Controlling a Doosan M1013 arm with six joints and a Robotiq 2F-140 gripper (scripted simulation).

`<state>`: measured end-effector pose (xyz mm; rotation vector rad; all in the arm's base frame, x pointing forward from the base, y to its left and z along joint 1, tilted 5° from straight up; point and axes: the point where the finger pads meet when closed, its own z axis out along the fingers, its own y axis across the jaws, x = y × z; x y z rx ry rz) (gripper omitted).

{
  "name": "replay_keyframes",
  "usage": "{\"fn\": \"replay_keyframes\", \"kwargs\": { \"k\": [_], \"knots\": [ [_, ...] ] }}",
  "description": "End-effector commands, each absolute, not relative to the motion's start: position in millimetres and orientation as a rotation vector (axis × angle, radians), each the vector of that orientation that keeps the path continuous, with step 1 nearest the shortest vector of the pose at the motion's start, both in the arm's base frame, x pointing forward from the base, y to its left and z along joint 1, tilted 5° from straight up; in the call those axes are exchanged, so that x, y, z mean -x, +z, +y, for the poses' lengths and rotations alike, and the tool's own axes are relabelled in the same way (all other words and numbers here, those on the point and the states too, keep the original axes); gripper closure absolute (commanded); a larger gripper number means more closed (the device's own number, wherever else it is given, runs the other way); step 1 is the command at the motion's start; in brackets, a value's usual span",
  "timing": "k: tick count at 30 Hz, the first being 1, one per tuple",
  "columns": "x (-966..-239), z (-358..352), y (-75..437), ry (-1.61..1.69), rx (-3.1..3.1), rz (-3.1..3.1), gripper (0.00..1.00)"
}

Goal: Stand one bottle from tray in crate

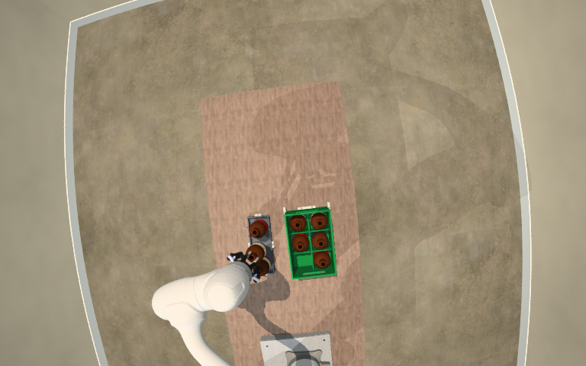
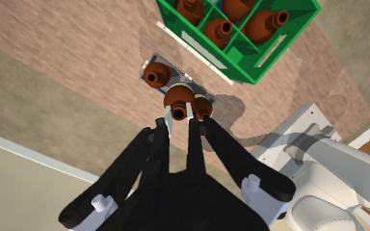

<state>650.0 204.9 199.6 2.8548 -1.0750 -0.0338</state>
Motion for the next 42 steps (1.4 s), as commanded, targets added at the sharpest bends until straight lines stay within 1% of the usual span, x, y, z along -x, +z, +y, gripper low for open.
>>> {"fn": "replay_keyframes", "kwargs": {
  "k": [1, 18, 42],
  "knots": [
    [-651.5, 210.0, 212.8, -0.029, -2.864, -1.080, 1.00],
    [-651.6, 211.6, 224.0, -0.029, -2.864, -1.080, 1.00],
    [-651.6, 211.8, 225.0, -0.029, -2.864, -1.080, 1.00]
  ]
}}
